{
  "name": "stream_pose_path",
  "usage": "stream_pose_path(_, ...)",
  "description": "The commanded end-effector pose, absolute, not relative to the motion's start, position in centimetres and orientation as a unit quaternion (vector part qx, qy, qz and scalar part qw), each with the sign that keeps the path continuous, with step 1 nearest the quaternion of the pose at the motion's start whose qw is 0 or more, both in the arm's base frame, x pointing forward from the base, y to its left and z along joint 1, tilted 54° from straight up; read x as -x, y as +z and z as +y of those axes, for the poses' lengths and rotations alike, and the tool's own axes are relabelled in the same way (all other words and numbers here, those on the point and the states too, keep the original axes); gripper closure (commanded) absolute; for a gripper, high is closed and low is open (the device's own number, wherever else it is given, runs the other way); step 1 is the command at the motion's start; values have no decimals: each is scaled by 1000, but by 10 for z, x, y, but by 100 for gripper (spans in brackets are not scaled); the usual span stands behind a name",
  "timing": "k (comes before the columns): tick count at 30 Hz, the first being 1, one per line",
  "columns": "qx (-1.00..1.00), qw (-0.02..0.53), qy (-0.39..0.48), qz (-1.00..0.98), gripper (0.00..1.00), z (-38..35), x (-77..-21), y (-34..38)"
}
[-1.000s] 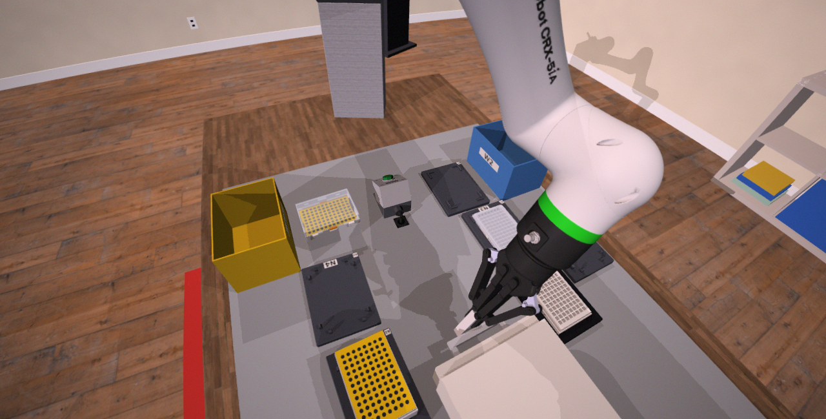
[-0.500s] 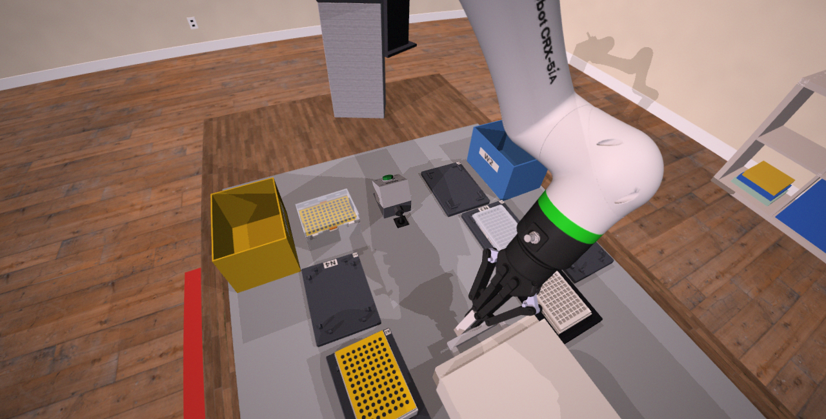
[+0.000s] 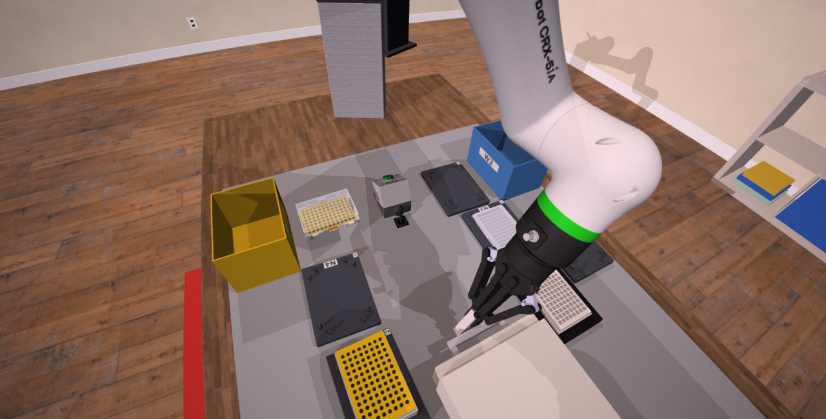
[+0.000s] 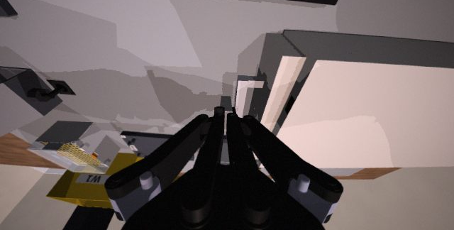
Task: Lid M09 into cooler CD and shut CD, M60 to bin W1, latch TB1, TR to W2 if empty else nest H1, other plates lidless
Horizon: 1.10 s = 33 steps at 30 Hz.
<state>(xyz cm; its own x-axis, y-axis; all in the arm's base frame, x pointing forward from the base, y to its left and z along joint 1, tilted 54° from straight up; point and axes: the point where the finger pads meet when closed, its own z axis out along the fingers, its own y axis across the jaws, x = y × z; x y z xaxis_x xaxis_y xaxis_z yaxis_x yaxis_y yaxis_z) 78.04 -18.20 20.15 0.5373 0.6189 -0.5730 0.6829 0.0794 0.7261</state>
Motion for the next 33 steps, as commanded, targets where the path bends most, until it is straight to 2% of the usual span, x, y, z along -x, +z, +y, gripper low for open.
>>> stream_pose_path(1,-678,556,-29,480,100,-182,-777,198)
stream_pose_path(33,-678,556,-29,480,100,-185,-752,171)
